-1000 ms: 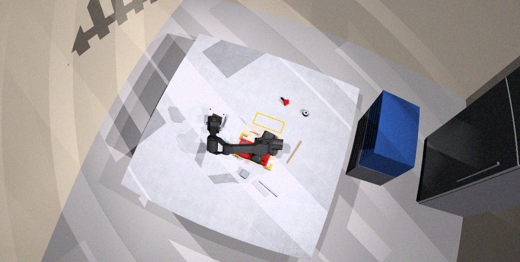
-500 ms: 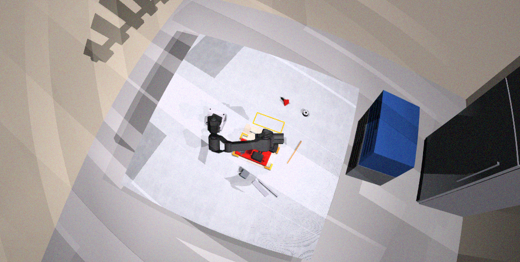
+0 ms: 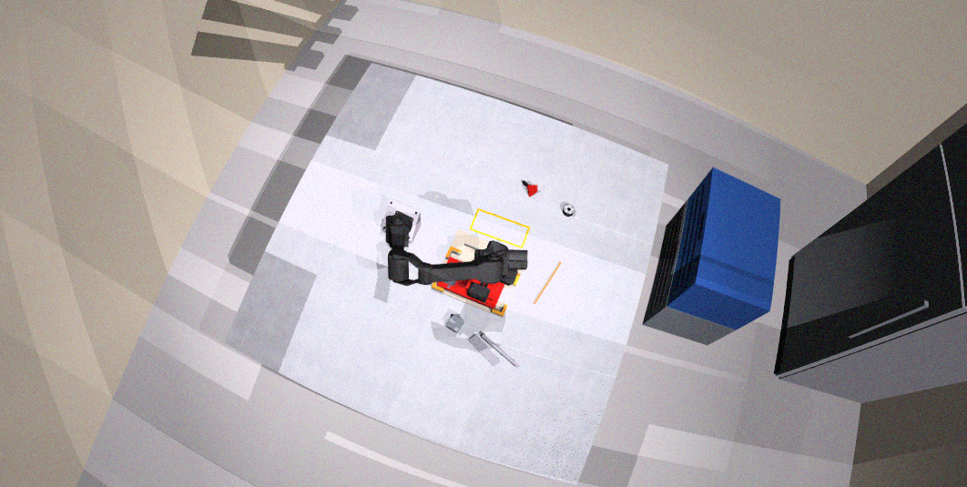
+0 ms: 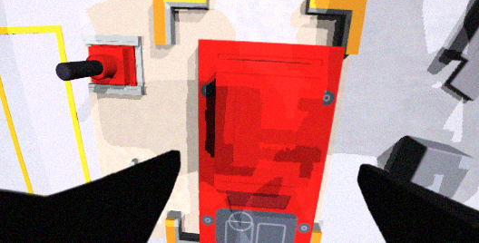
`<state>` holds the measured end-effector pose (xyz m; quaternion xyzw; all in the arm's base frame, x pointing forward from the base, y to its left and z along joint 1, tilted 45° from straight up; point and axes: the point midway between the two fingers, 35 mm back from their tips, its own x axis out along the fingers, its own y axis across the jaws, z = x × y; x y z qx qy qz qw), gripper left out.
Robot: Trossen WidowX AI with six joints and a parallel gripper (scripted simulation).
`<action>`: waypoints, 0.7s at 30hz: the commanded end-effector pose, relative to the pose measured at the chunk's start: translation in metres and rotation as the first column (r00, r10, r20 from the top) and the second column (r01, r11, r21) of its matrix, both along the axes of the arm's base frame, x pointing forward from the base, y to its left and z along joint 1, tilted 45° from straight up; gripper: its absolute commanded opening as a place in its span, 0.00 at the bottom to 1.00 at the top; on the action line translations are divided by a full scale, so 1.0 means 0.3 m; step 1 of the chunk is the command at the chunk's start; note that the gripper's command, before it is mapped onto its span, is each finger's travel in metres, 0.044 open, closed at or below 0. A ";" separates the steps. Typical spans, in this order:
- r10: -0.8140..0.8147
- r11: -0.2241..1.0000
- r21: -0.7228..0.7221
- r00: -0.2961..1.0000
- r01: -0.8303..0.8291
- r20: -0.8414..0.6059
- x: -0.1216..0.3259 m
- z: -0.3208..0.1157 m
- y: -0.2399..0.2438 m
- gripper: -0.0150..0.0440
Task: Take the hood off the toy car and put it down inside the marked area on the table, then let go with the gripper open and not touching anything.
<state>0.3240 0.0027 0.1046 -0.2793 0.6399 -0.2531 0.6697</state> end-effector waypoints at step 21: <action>0.004 1.000 -0.003 1.000 -0.004 0.000 0.006 -0.039 -0.041 1.00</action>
